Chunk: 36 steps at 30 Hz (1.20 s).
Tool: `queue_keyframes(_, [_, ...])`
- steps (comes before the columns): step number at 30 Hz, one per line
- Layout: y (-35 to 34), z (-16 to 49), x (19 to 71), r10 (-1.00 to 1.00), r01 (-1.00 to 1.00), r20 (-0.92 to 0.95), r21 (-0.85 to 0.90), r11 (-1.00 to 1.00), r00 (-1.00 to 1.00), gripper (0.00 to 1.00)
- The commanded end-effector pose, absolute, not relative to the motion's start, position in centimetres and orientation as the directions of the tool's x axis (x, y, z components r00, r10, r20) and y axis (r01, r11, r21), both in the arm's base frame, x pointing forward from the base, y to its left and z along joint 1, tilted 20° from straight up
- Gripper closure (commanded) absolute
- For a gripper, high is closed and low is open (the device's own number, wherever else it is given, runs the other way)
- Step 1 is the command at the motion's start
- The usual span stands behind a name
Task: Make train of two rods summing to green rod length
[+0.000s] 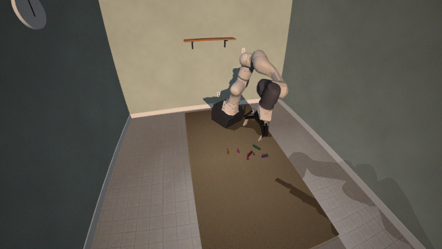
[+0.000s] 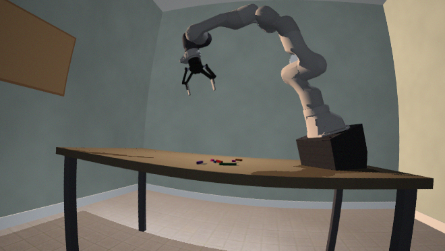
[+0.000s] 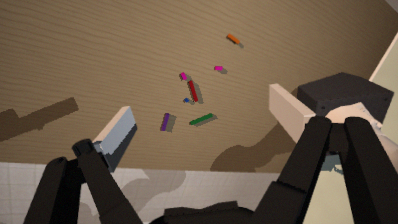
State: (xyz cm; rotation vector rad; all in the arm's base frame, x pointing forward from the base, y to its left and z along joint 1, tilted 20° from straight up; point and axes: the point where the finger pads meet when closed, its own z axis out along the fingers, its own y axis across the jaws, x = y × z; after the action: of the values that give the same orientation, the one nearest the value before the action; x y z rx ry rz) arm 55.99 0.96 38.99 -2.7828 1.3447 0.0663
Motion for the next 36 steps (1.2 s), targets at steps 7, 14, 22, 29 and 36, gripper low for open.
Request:
queue_keyframes(7, [2.1,36.9,57.2,-0.911,-0.917,-0.106,-0.063,-0.394,0.399,0.00])
queue_keyframes(14, [2.6,35.2,57.6,-0.948,-0.959,-0.147,-0.066,-0.275,0.282,0.00])
queue_keyframes(22, [3.1,33.4,58.0,-0.970,-0.988,-0.189,-0.060,-0.140,0.149,0.00])
queue_keyframes(29, [3.4,31.8,58.2,-0.974,-0.999,-0.227,-0.045,-0.012,0.022,0.00])
queue_keyframes(36, [3.7,30.3,58.5,-0.959,-0.993,-0.262,-0.022,0.118,-0.108,0.00])
